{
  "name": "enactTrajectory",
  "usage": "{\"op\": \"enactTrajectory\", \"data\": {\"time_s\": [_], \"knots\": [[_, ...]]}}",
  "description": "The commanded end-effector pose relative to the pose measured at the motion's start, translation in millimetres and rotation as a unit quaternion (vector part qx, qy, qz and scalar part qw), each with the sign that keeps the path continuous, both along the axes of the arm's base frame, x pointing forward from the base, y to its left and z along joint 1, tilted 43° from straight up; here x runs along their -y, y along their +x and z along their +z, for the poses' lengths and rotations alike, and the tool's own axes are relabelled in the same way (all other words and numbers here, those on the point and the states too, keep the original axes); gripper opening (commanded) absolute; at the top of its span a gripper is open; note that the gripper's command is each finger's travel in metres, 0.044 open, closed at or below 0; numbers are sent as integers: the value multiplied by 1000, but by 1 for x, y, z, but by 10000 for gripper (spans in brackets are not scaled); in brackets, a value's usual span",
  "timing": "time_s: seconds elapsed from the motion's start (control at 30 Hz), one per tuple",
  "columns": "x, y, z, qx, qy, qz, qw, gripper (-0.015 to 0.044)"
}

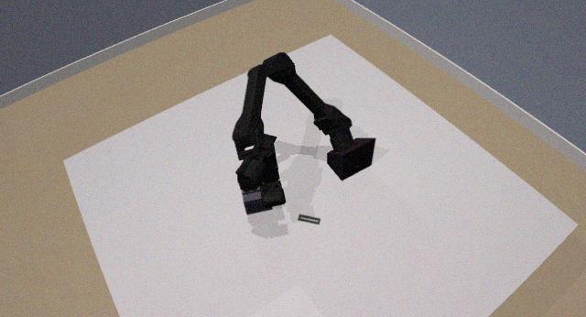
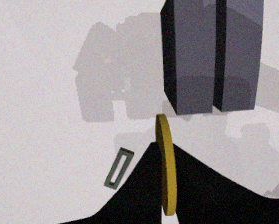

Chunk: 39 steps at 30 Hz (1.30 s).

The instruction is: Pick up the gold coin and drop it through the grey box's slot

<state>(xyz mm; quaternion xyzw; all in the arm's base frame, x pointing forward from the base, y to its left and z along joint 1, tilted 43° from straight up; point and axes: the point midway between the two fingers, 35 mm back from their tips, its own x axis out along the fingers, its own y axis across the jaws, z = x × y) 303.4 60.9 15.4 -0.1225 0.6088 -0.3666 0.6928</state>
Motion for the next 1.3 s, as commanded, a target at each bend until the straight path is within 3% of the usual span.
{"op": "enactTrajectory", "data": {"time_s": [0.0,0.73,1.27], "knots": [[6,7,7,1,-1,2,1000,0],[44,29,38,-4,-14,7,1000,0],[42,27,34,-5,-13,5,1000,0]]}}
